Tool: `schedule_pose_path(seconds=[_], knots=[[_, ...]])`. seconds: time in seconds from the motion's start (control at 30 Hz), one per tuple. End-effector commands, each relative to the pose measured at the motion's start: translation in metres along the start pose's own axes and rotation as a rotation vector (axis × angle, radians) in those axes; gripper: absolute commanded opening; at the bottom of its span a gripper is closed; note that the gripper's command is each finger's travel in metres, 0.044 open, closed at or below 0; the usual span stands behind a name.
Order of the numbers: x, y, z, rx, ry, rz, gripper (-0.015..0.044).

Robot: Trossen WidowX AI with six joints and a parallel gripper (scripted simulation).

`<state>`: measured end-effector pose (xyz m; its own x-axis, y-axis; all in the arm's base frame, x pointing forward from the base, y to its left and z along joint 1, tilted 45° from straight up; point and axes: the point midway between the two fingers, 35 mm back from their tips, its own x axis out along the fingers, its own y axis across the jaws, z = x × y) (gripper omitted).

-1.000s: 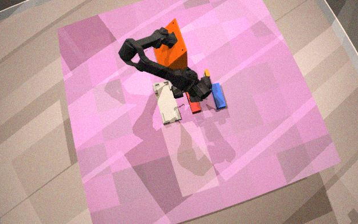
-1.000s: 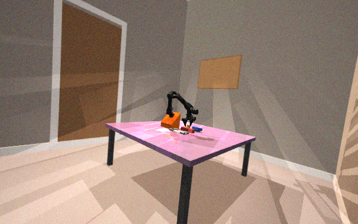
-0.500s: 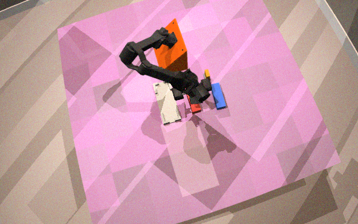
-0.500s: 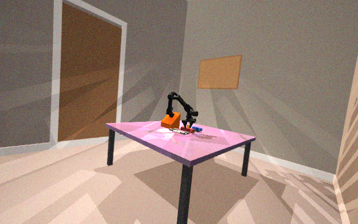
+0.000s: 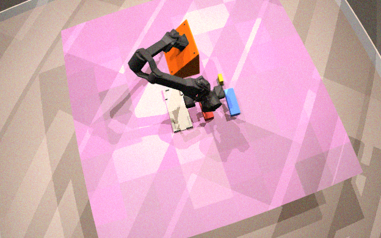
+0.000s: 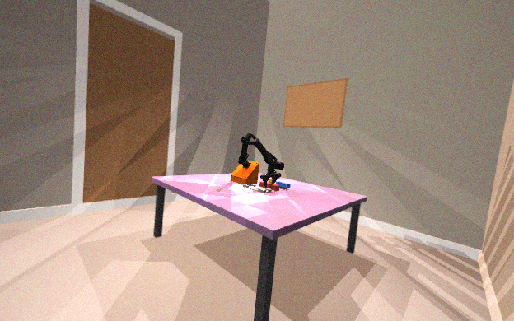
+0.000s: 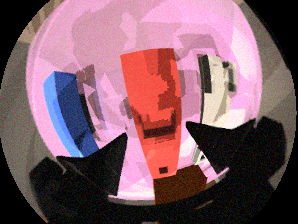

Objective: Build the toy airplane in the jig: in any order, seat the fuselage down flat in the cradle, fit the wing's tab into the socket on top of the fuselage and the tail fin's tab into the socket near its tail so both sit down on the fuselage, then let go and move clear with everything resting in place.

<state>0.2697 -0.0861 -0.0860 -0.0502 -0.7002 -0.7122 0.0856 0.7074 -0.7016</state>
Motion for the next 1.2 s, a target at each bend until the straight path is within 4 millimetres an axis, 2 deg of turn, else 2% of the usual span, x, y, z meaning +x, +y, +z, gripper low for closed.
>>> schedule_pose_path(seconds=[0.0, 0.33, 0.57, 0.73, 1.17], knots=[[0.007, -0.001, -0.003, -0.01, 0.006, -0.007, 0.044], [0.007, -0.001, -0.003, -0.01, 0.006, -0.007, 0.0177], [0.007, -0.001, -0.003, -0.01, 0.006, -0.007, 0.0131], [0.0, 0.0, -0.001, -0.01, 0.005, -0.004, 0.0], [-0.037, 0.004, 0.005, -0.011, 0.003, 0.006, 0.0]])
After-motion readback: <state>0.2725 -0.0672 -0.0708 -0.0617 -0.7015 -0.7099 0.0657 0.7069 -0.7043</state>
